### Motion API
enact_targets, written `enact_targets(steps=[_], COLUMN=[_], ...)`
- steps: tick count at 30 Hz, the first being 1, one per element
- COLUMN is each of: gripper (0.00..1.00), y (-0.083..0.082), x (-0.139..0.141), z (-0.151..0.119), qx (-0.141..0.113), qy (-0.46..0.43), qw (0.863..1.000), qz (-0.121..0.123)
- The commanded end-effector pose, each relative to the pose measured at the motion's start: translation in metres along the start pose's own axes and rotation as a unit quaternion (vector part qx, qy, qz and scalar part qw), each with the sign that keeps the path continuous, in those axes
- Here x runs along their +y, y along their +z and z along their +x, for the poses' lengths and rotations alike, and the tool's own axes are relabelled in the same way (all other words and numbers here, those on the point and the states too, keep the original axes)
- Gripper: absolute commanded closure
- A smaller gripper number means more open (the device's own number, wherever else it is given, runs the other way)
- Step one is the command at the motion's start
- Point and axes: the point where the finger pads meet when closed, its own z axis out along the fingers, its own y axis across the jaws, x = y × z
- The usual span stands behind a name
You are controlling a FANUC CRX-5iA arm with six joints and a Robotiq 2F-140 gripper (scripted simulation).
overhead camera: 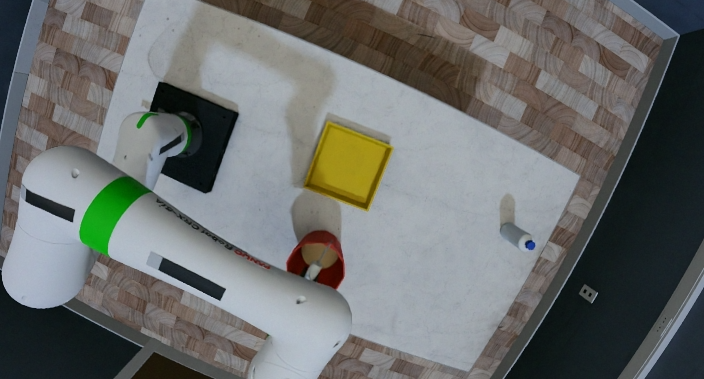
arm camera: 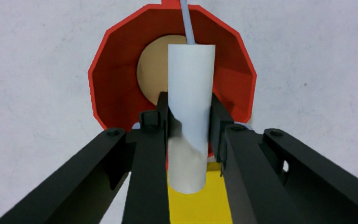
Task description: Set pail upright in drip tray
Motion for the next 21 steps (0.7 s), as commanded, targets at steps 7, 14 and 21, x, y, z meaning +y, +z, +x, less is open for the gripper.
enact_targets(steps=[7, 14, 21], gripper=[0.90, 0.90, 0.90], y=[-0.003, -0.005, -0.012], x=[0.000, 0.000, 0.000], z=[0.000, 0.000, 0.000], qx=[0.000, 0.000, 0.000], qy=[0.000, 0.000, 0.000], qw=[1.000, 1.000, 1.000], qz=[0.001, 0.001, 0.001])
